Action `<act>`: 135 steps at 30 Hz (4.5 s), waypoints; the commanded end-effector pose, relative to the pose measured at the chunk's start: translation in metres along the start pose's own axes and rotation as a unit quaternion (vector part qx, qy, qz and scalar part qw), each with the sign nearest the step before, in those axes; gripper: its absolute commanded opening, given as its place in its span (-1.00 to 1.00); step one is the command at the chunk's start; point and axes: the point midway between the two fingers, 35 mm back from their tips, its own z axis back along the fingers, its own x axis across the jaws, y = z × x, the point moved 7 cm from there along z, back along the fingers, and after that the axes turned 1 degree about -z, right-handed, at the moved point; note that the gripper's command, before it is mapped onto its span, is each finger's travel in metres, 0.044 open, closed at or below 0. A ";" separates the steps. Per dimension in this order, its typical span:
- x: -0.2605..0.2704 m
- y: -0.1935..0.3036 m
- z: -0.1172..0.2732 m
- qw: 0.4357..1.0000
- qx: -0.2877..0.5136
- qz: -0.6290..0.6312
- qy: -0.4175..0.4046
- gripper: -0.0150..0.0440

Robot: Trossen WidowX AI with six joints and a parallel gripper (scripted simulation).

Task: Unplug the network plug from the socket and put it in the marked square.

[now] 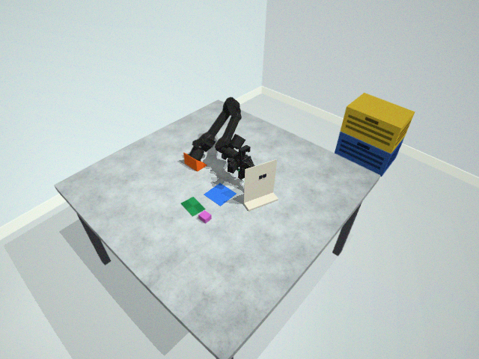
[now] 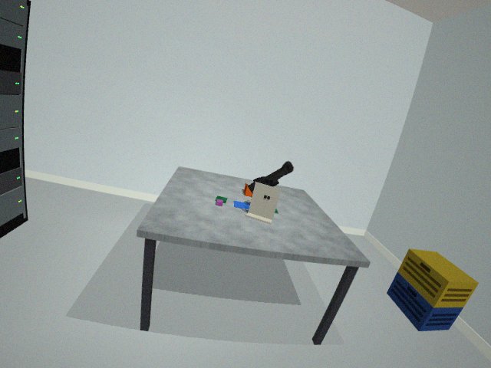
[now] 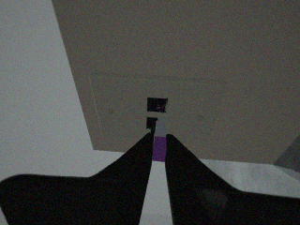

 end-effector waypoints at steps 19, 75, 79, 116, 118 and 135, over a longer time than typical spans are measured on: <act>0.000 0.003 0.010 1.000 -0.002 0.000 -0.001 -0.49; 0.006 0.011 0.029 1.000 -0.001 0.001 0.001 -0.49; 0.014 0.011 0.031 1.000 -0.001 0.001 0.001 -0.49; 0.053 -0.015 0.039 0.993 -0.062 0.042 0.086 -0.49; 0.051 -0.022 0.037 0.990 -0.073 0.049 0.107 -0.49; 0.036 -0.076 0.034 0.950 -0.126 0.066 0.279 -0.49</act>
